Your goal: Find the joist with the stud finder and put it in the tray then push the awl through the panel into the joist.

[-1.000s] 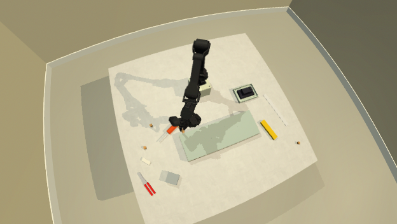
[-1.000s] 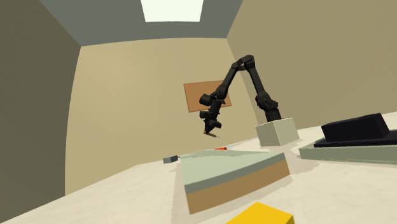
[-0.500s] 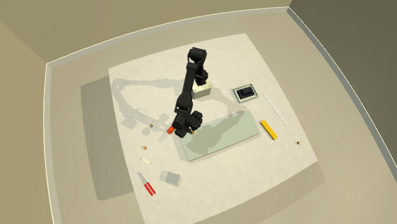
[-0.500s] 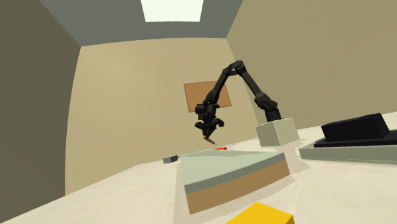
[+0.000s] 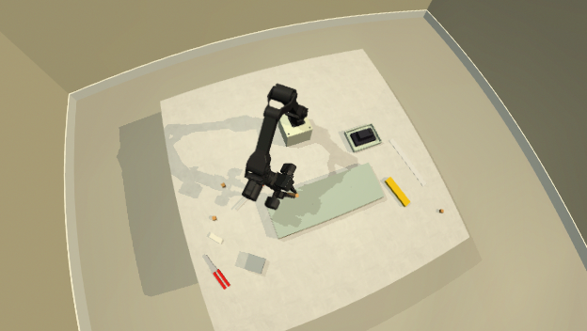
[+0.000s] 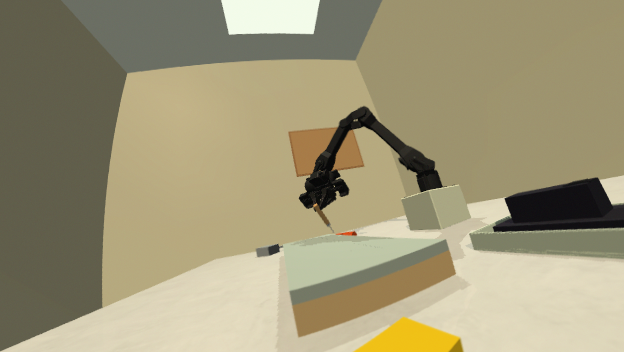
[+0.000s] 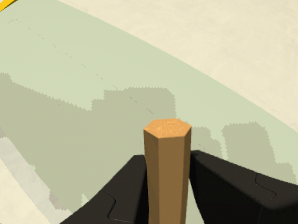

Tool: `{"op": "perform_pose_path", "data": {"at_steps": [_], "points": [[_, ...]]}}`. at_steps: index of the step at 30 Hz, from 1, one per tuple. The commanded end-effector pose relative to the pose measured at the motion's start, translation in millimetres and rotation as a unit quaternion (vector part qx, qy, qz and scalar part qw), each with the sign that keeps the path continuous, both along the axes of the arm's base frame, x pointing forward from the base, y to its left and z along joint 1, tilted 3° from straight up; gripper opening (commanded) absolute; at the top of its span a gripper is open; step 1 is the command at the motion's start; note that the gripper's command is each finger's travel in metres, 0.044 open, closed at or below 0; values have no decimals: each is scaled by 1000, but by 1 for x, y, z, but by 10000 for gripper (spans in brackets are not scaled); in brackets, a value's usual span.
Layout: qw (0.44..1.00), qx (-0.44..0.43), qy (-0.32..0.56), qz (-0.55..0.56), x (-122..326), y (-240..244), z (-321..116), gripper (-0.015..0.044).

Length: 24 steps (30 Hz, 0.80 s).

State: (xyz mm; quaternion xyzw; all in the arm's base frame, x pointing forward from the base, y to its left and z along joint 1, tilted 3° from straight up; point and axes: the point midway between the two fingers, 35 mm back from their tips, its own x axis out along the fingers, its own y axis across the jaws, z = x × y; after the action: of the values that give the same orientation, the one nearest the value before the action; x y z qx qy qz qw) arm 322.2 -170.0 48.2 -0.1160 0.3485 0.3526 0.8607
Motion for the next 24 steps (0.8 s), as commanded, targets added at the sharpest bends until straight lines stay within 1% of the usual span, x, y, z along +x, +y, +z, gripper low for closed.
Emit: {"op": "perform_pose_path", "data": {"at_steps": [1, 9, 15, 24], "points": [[998, 49, -45, 15, 7, 0, 12, 0], [980, 140, -144, 19, 20, -9, 36, 0], [956, 184, -230, -4, 30, -26, 55, 0], [952, 188, -240, -8, 31, -28, 57, 0]]}}
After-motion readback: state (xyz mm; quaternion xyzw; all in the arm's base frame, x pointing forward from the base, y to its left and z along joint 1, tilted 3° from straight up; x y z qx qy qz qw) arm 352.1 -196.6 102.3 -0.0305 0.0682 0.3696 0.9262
